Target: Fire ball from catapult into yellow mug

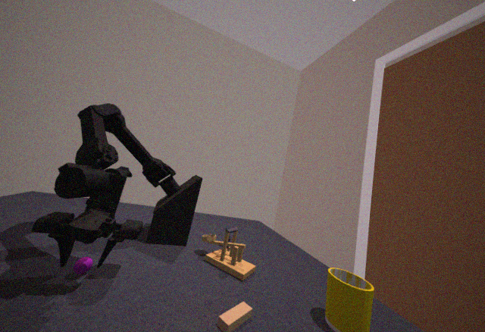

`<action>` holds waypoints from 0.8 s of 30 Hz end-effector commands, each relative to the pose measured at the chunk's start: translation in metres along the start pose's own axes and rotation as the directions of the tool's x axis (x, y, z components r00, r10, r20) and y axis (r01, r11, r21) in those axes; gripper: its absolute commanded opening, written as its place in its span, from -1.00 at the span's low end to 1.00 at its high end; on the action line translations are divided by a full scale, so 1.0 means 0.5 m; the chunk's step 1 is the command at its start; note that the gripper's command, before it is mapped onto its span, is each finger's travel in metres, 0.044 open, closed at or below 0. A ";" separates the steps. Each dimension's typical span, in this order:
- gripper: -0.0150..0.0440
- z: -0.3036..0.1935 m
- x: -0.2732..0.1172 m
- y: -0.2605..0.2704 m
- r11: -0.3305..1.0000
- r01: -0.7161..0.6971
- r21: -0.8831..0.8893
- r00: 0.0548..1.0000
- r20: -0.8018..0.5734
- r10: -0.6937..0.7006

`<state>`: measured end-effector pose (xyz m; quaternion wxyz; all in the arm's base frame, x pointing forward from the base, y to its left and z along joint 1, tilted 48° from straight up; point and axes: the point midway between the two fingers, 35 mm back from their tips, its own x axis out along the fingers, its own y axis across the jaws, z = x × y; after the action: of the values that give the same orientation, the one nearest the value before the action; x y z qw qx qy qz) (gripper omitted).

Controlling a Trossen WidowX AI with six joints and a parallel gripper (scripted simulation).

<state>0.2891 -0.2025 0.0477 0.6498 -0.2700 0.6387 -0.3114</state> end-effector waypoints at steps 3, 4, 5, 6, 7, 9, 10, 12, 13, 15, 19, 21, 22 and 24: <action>0.26 -0.006 0.012 0.005 1.000 -0.007 -0.011 1.000 -0.008 0.007; 0.17 -0.006 0.012 0.005 1.000 -0.007 -0.011 1.000 -0.008 0.007; 0.08 -0.006 0.012 0.005 1.000 -0.007 -0.011 1.000 -0.008 0.007; -0.01 -0.006 0.012 0.005 1.000 -0.007 -0.011 1.000 -0.008 0.007; -0.03 -0.006 0.012 0.005 1.000 -0.007 -0.011 1.000 -0.008 0.007; -0.08 -0.006 0.012 0.005 1.000 -0.007 -0.011 1.000 -0.008 0.007; -0.10 -0.006 0.012 0.005 1.000 -0.007 -0.011 1.000 -0.008 0.007; -0.14 -0.006 0.012 0.005 1.000 -0.007 -0.011 1.000 -0.008 0.007; -0.17 -0.006 0.012 0.005 1.000 -0.007 -0.011 1.000 -0.008 0.007; -0.28 -0.006 0.012 0.005 1.000 -0.007 -0.011 1.000 -0.008 0.007; -0.49 0.003 -0.018 0.011 1.000 -0.014 -0.010 1.000 -0.008 0.014; -0.49 0.008 -0.042 0.015 1.000 -0.019 -0.009 1.000 -0.008 0.019; -0.49 0.010 -0.054 0.016 1.000 -0.021 -0.009 1.000 -0.008 0.021; -0.49 0.013 -0.079 0.020 1.000 -0.023 -0.009 1.000 -0.008 0.023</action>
<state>0.2916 -0.1826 0.0527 0.6464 -0.2662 0.6496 -0.2988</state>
